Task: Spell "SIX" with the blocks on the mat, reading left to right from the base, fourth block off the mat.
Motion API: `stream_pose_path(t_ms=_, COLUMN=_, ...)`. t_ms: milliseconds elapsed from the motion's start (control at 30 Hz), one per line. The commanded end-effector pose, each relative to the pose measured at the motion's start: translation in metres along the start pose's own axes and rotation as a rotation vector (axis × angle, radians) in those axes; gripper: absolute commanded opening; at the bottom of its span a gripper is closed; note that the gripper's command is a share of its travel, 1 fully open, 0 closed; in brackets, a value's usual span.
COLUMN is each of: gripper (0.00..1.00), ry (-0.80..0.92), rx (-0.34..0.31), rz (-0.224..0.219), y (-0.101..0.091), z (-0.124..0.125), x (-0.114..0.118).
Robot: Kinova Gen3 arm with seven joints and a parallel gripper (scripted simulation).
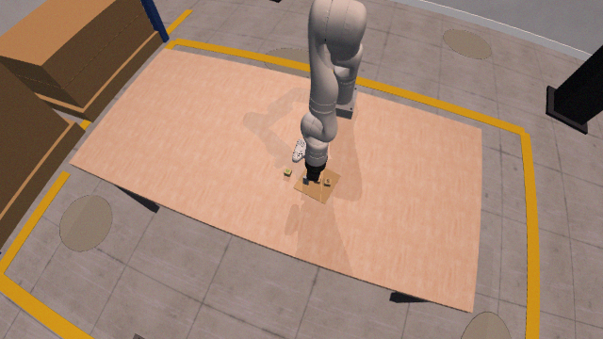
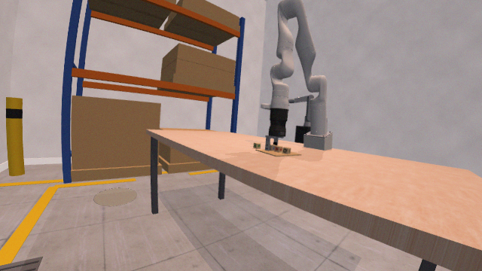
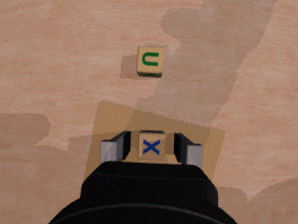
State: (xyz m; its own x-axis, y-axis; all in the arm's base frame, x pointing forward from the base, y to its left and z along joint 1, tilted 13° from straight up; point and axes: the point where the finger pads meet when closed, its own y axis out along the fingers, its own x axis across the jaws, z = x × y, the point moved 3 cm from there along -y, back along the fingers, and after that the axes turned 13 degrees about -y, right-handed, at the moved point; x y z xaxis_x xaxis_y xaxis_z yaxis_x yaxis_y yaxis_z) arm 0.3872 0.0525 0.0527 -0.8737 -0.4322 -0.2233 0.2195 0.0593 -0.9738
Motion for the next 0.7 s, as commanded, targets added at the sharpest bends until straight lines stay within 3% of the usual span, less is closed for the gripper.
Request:
stream_pose_path(t_ms=0, gripper=0.79, ry=0.000, rx=0.000, rz=0.001, y=-0.0004, z=0.0001, x=-0.0004)
stream_pose_path(t_ms=500, gripper=0.79, ry=0.000, rx=0.000, rz=0.001, y=-0.0004, z=0.0001, x=-0.0004)
stream_pose_path(t_ms=533, gripper=0.49, ry=0.000, rx=0.000, rz=0.001, y=-0.0004, z=0.0001, x=-0.0004)
stream_pose_path(t_ms=667, gripper=0.49, ry=0.000, rx=0.000, rz=0.001, y=-0.0004, z=0.0001, x=-0.0004)
